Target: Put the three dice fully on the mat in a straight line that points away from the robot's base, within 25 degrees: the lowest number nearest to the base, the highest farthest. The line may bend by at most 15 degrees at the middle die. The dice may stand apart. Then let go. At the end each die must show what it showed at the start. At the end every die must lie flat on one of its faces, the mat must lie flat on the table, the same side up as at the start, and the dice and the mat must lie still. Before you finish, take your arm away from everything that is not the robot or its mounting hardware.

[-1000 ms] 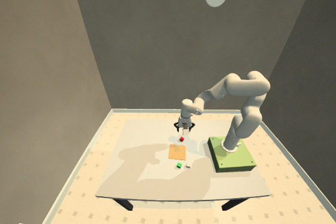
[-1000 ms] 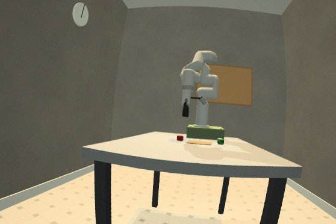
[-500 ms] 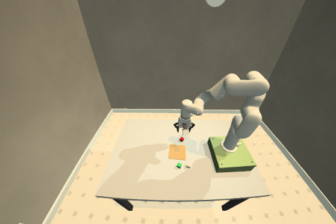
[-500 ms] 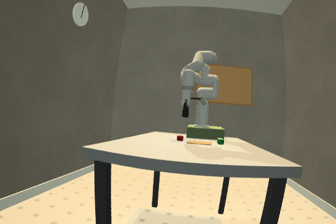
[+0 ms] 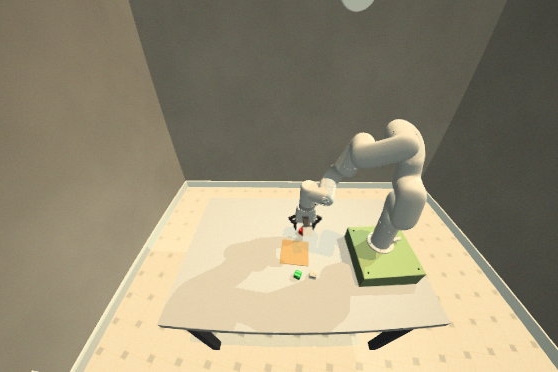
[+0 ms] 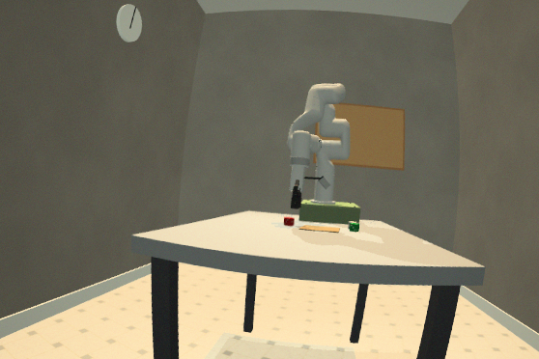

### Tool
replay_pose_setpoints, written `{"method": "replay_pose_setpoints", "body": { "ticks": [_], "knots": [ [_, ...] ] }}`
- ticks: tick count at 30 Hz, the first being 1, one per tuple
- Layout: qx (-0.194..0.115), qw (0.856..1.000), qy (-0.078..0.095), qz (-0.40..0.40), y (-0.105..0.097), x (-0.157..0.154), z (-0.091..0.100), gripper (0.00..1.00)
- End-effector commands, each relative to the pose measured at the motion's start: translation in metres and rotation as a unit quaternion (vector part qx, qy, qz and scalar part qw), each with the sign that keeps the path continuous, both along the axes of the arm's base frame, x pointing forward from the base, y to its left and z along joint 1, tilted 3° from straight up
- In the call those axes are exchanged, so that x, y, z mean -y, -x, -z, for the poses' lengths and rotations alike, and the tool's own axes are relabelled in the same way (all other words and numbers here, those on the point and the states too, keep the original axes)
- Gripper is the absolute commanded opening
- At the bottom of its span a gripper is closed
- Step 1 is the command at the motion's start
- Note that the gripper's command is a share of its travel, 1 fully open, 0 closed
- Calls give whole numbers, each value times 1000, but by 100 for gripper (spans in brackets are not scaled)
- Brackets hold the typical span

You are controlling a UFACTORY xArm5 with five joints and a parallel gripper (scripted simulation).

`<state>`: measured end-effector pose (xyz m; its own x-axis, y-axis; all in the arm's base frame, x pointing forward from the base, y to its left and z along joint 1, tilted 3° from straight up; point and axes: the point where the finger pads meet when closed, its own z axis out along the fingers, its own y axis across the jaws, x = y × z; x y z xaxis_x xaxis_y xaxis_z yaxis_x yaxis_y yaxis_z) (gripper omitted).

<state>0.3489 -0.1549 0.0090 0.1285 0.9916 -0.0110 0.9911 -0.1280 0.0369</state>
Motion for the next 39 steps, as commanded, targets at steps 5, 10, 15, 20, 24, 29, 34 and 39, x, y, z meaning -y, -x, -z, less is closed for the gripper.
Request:
{"method": "replay_pose_setpoints", "body": {
  "ticks": [5, 10, 15, 20, 24, 29, 34, 39],
  "knots": [
    [3, 1000, 1, 0, -5, 2, 17, 100],
    [3, 1000, 1, 0, -5, 2, 17, 100],
    [3, 1000, 1, 0, -5, 2, 17, 100],
    [3, 1000, 1, 0, -5, 2, 17, 100],
    [3, 1000, 1, 0, -5, 2, 17, 100],
    [3, 1000, 1, 0, -5, 2, 17, 100],
    [3, 1000, 1, 0, -5, 2, 17, 100],
    [3, 1000, 1, 0, -5, 2, 17, 100]
  ]
}}
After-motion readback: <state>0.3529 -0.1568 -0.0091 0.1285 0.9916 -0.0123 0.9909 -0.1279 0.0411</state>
